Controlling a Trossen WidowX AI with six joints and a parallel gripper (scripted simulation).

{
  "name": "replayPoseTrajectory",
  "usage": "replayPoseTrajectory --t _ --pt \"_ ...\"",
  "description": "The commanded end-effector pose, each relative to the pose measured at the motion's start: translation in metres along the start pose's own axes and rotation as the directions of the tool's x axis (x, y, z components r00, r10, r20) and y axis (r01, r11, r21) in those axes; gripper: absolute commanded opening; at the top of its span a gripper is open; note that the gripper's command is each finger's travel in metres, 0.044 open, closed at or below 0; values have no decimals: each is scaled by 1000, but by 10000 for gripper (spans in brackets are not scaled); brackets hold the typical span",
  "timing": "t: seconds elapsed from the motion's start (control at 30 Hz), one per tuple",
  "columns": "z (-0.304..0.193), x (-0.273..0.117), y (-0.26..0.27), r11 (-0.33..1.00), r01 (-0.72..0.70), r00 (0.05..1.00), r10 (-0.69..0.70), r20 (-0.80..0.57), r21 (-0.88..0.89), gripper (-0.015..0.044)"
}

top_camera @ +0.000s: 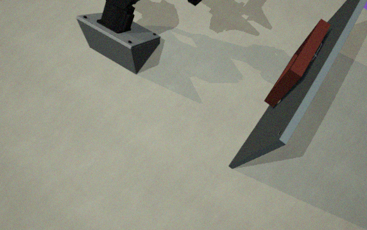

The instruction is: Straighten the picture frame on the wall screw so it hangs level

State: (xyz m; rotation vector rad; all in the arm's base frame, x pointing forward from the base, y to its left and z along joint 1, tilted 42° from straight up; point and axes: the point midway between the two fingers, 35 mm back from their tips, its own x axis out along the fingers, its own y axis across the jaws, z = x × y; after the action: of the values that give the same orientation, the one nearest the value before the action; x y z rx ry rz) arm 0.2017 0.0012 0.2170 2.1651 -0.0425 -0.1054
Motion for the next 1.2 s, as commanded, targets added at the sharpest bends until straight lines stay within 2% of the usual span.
replayPoseTrajectory --t 0.0,0.37,0.93,1.17 --pt "-2 9 -3 1000 2 1000 -2 1 -3 260" --pt "-7 67 -36 1000 -6 1000 6 2 7 260" --pt "-6 70 -38 1000 -7 1000 7 2 8 260" --pt "-11 100 -34 1000 -8 1000 8 1 8 260"
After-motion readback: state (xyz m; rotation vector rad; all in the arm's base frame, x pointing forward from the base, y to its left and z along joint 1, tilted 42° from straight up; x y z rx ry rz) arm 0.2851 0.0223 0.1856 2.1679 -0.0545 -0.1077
